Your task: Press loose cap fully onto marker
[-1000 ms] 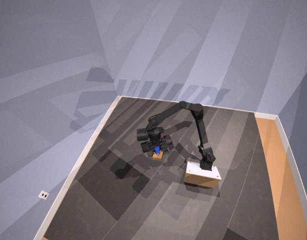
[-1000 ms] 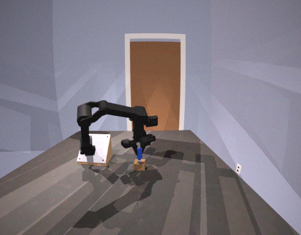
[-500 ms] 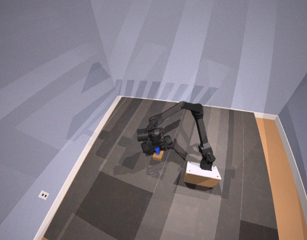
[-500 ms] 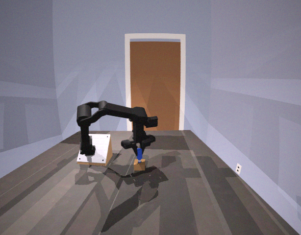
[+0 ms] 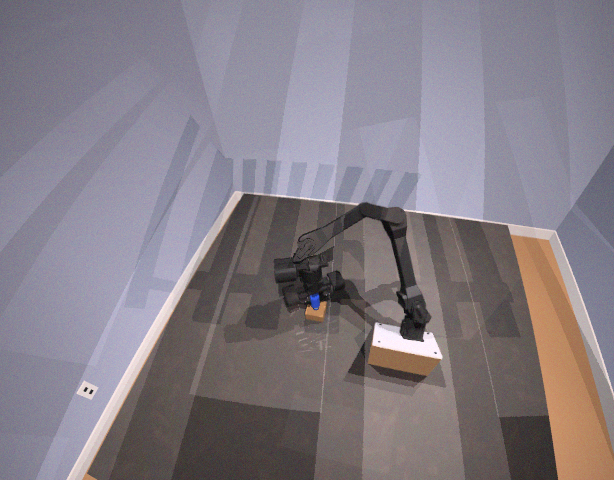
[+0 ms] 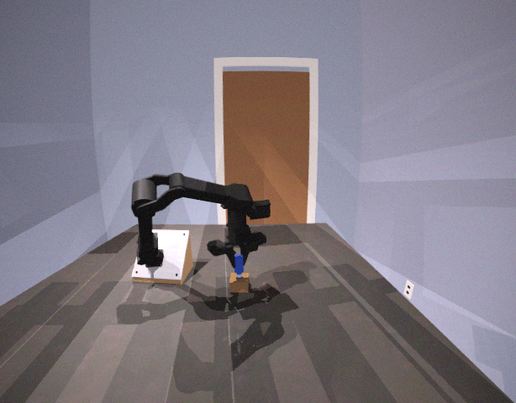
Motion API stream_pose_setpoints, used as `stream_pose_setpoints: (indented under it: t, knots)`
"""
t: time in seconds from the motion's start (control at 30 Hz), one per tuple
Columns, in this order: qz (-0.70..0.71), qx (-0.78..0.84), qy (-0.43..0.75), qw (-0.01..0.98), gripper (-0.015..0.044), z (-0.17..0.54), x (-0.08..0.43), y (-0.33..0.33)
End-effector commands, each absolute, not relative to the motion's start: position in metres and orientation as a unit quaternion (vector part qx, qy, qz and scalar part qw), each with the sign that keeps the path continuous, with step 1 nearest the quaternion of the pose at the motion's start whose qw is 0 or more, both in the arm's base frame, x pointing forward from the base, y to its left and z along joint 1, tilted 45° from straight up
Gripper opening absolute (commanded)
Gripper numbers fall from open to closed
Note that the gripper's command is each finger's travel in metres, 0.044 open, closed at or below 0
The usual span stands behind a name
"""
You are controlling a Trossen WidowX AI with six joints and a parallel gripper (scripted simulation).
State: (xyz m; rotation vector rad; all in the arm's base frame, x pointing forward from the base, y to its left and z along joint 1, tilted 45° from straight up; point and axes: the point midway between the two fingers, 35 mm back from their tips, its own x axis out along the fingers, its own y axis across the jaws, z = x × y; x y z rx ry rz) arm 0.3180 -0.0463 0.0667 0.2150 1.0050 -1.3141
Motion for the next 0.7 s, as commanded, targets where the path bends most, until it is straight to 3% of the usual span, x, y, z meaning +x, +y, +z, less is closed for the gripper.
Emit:
stream_pose_setpoints:
  t: [0.0, 0.23, 0.67]
  knots:
    - [-0.584, 0.097, 0.445, 0.672, 0.0263, 0.067, 0.318, -0.046]
    - [-0.584, 0.097, 0.445, 0.672, 0.044, 0.067, 0.318, -0.046]
    - [-0.583, 0.096, 0.447, 0.671, 0.044, 0.119, 0.324, 0.007]
